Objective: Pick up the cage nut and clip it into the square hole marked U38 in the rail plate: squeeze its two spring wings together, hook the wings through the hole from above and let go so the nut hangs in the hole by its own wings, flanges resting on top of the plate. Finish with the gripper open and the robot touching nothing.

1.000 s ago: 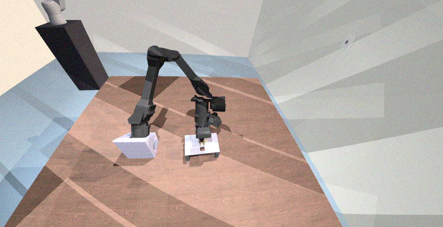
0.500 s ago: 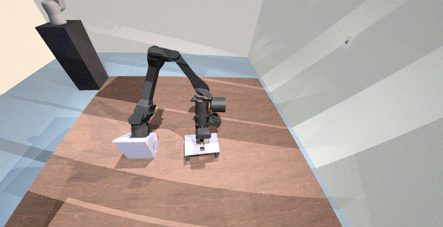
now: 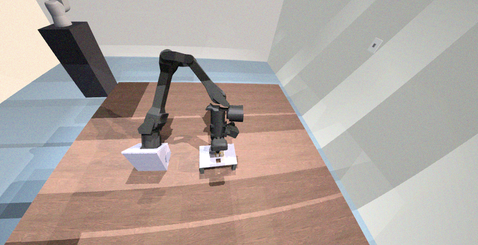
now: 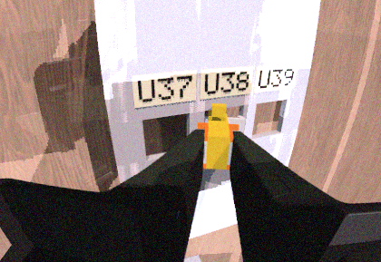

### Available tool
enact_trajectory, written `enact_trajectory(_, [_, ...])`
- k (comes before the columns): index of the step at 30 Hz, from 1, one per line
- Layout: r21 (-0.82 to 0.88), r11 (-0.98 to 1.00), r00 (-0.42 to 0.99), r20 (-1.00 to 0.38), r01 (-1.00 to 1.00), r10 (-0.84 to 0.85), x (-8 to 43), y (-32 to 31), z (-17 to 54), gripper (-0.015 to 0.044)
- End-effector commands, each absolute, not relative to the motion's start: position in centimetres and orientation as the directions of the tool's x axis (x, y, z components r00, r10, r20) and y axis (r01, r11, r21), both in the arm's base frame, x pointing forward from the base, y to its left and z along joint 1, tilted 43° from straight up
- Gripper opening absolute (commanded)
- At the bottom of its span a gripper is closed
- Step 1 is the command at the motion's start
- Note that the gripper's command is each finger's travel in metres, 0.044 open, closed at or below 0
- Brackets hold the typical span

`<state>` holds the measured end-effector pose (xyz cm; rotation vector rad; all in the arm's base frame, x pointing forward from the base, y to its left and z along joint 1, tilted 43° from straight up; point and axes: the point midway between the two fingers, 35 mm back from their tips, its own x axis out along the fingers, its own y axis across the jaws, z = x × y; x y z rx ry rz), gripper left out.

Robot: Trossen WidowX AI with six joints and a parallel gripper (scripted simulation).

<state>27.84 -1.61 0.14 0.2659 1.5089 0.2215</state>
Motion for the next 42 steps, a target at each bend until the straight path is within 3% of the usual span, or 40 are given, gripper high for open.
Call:
enact_trajectory(1, [0.309,0.951,0.054,-0.950,0.018,0.308,27.94,-1.70,0.23,0.0032])
enact_trajectory(42, [0.342,0.940,0.058,-0.938,0.016,0.341,28.00,-1.87,0.27,0.0032])
